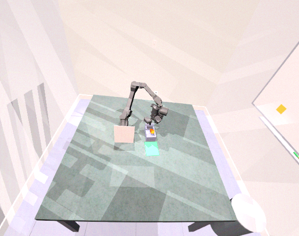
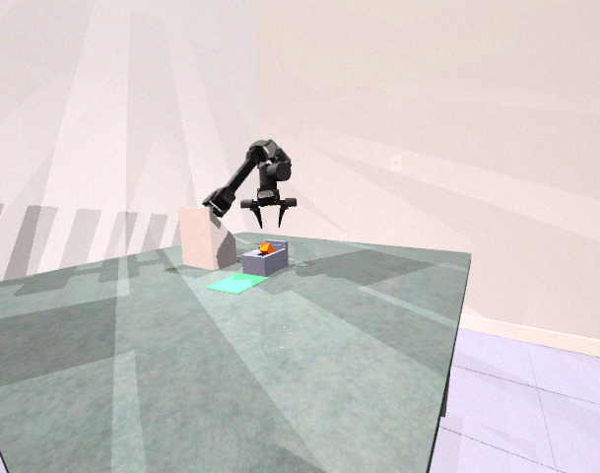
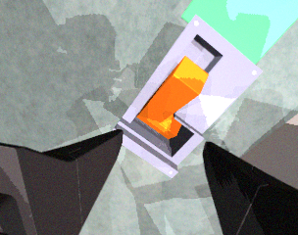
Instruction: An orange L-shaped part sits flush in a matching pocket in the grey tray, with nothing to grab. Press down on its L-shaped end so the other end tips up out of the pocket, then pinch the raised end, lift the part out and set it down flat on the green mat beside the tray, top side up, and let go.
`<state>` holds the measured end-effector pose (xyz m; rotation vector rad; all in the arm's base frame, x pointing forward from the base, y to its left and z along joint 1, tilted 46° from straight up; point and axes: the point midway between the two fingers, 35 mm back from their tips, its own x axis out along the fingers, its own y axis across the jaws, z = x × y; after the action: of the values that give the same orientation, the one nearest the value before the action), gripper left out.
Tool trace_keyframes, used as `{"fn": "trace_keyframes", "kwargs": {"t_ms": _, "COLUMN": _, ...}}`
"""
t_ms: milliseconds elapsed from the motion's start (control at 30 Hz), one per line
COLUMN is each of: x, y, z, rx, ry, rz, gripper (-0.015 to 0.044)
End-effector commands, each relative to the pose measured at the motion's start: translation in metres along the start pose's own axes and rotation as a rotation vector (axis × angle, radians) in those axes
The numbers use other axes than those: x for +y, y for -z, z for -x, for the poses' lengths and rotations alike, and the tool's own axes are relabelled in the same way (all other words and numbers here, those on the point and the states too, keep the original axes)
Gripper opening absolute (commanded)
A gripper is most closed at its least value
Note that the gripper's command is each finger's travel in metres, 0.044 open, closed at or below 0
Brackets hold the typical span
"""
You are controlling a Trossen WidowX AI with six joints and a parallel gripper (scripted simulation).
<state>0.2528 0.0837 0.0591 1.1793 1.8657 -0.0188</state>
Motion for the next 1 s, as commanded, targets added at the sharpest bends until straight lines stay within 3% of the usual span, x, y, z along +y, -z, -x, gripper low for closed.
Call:
{"fn": "trace_keyframes", "kwargs": {"t_ms": 0, "x": -0.011, "y": -0.028, "z": 0.002, "rx": -0.011, "ry": 0.002, "rz": -0.525, "gripper": 0.0280}}
{"fn": "trace_keyframes", "kwargs": {"t_ms": 367, "x": -0.011, "y": -0.028, "z": 0.001, "rx": -0.011, "ry": 0.002, "rz": -0.525, "gripper": 0.0280}}
{"fn": "trace_keyframes", "kwargs": {"t_ms": 600, "x": -0.011, "y": -0.028, "z": -0.028, "rx": -0.010, "ry": 0.002, "rz": -0.524, "gripper": 0.0280}}
{"fn": "trace_keyframes", "kwargs": {"t_ms": 967, "x": -0.010, "y": -0.029, "z": -0.039, "rx": -0.011, "ry": 0.002, "rz": -0.525, "gripper": 0.0280}}
